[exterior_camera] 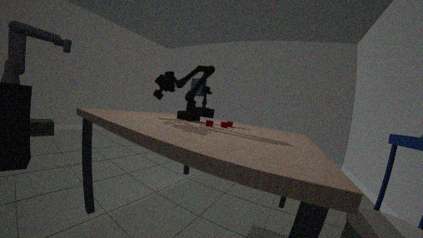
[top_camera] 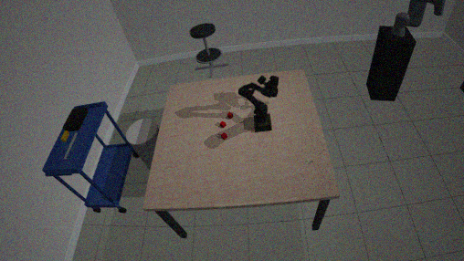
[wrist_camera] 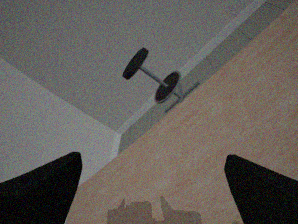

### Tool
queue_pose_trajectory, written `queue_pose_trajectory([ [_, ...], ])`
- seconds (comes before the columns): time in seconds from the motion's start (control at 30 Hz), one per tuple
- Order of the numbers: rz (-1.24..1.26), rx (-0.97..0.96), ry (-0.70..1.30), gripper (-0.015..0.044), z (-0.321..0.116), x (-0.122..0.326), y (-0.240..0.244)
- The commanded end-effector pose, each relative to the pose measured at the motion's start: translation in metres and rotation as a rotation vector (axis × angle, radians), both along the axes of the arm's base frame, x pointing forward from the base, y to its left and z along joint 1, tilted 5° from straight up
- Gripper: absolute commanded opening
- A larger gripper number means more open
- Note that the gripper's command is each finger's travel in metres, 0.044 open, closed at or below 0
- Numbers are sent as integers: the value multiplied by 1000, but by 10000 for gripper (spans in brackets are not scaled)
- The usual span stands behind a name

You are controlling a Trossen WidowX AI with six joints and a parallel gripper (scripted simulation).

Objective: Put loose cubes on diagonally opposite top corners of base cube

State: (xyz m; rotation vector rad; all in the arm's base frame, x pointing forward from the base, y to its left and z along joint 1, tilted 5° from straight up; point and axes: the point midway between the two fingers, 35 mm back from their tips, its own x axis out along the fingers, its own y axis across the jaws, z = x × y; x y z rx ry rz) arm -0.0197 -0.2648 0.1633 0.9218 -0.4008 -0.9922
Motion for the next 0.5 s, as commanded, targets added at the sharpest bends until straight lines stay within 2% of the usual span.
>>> queue_pose_trajectory([
  [0.0, 3, 1, 2, 374, 0, 1, -1],
  [0.13, 56, 14, 42, 269, -1, 16, -10],
  [0.47, 235, 49, 189, 265, -8, 73, -29],
])
